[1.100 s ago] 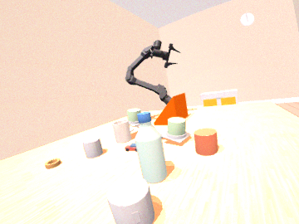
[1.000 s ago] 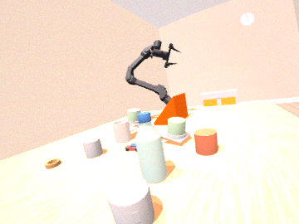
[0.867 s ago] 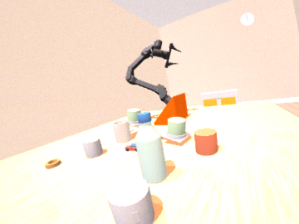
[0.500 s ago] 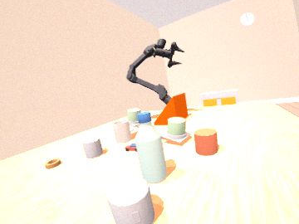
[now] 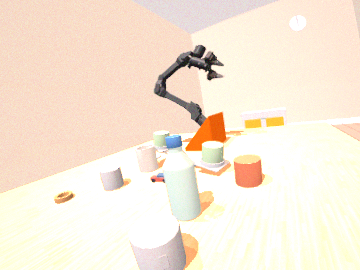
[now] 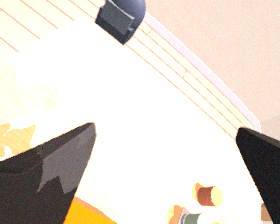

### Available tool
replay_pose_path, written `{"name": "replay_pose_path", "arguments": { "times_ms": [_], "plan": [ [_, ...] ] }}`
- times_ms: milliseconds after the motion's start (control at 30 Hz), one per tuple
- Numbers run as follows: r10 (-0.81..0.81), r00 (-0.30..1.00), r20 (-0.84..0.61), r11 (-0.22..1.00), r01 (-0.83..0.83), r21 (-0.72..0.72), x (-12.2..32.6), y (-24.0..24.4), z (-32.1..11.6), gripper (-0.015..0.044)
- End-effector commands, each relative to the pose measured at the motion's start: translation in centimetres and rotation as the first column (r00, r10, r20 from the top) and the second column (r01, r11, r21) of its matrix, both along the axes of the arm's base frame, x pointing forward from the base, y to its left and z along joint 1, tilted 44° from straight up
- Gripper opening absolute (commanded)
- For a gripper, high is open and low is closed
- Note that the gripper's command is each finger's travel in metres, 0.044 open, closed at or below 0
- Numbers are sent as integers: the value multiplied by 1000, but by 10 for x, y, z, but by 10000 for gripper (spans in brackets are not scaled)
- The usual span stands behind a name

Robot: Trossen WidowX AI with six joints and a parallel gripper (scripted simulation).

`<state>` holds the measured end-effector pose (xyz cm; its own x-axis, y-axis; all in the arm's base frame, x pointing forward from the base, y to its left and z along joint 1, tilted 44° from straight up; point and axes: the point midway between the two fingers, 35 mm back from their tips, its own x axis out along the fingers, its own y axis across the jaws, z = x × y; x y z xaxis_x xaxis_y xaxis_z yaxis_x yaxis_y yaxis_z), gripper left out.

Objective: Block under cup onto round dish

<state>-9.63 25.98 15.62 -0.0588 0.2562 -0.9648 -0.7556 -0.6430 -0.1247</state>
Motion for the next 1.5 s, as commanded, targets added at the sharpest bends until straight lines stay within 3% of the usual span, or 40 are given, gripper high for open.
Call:
{"name": "replay_pose_path", "arguments": {
  "times_ms": [0, 367, 800, 1133, 1467],
  "plan": [
    [-147, 988, 48, 988, 149, -36, 19, 0, -13, 440],
    [-473, 864, 174, 871, 488, -54, 63, -5, -36, 440],
    [-760, 566, 319, 606, 795, 34, 115, -21, -57, 440],
    [-883, 264, 388, 352, 919, 176, 154, -39, -68, 440],
    [-918, -56, 393, 98, 927, 362, 190, -62, -74, 440]
  ]
}}
